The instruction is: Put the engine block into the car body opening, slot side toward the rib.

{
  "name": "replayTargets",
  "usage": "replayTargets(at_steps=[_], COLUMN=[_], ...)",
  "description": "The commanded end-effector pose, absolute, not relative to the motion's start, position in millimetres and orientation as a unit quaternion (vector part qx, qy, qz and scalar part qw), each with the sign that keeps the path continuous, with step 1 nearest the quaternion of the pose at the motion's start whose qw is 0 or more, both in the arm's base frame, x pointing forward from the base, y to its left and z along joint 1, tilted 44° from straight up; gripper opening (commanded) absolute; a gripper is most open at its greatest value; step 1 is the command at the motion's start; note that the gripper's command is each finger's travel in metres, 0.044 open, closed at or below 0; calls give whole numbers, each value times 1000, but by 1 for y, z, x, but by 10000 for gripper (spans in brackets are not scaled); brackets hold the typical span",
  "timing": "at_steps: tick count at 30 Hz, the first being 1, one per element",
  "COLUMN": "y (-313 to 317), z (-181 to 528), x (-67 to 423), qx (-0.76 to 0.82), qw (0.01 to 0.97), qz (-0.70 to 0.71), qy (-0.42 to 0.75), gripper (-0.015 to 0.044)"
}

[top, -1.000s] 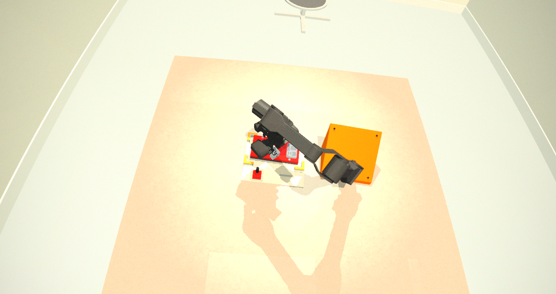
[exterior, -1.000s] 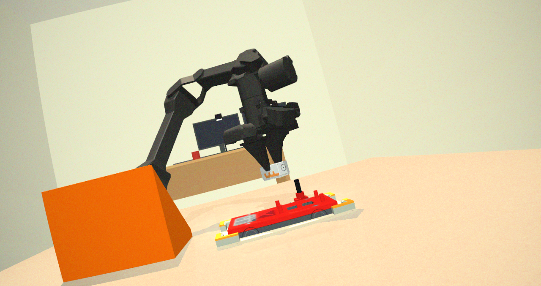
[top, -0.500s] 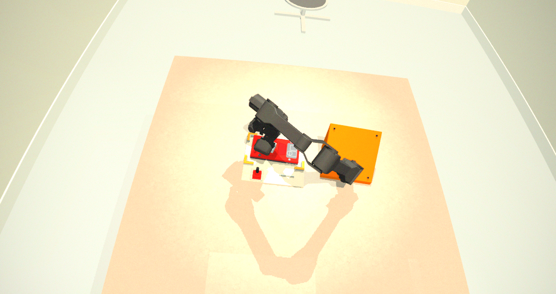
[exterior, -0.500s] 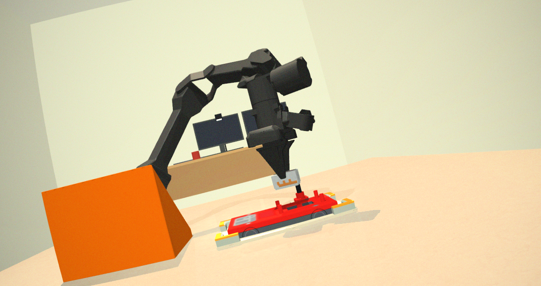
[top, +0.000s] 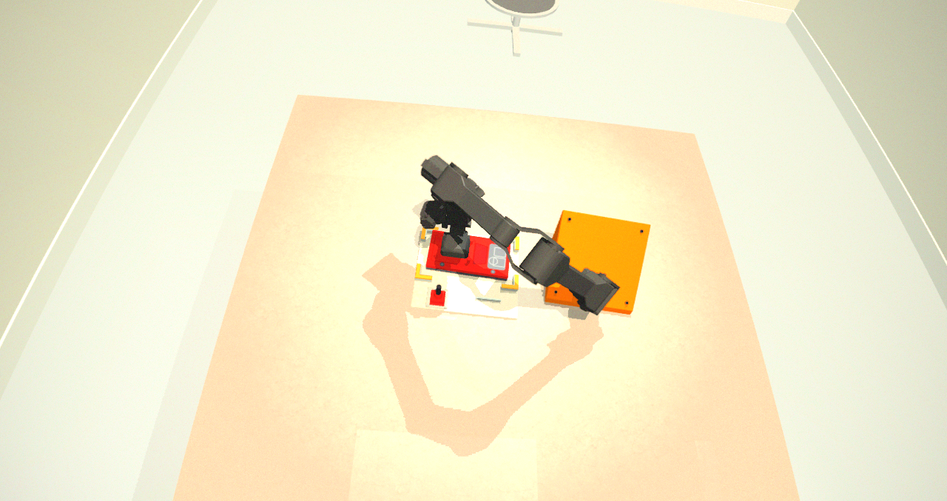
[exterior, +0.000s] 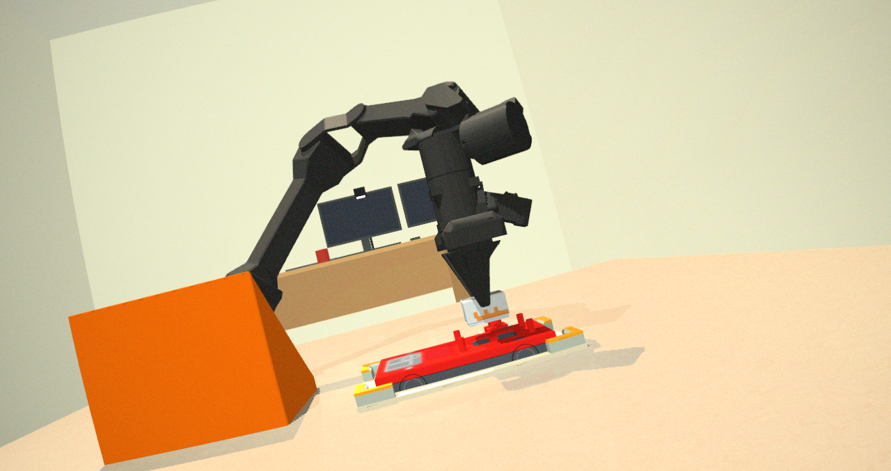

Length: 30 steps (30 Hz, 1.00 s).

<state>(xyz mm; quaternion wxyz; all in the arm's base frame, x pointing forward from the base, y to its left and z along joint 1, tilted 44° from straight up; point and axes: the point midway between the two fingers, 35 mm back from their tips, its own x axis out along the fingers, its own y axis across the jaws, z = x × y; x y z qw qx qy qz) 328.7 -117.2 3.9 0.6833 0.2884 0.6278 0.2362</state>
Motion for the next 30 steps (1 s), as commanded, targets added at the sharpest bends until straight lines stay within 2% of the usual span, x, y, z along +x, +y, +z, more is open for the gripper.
replayTargets(at_steps=[1, 30], y=[-119, -119], z=[1, 1], x=[332, 331], qx=[268, 326], qw=[692, 666], qz=[253, 199], qy=[621, 640], gripper=[159, 159])
